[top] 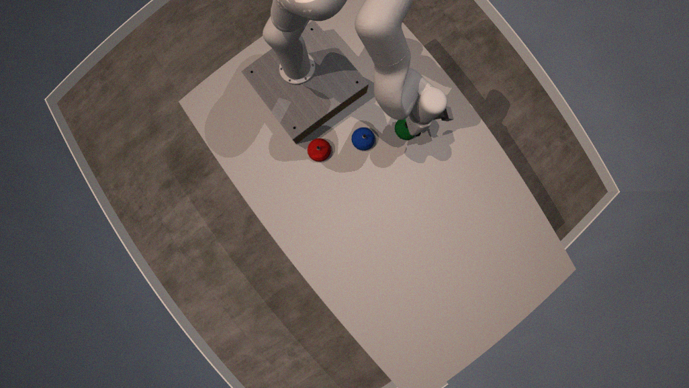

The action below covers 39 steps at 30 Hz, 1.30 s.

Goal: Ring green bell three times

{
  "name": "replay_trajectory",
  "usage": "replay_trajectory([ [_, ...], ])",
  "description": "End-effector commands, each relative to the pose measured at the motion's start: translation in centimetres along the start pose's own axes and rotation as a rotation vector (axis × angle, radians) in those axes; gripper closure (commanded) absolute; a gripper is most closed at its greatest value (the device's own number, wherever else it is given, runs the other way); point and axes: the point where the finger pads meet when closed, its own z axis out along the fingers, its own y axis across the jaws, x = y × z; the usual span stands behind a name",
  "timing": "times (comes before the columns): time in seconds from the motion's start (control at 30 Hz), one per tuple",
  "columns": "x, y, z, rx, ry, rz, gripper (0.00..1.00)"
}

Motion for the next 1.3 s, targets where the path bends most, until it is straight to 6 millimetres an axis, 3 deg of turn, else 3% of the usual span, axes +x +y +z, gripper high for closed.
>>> replay_trajectory([
  [0.0, 0.12, 0.11, -0.18, -0.003, 0.003, 0.0, 1.0],
  [1.27, 0.14, 0.14, -0.79, -0.003, 0.003, 0.0, 1.0],
])
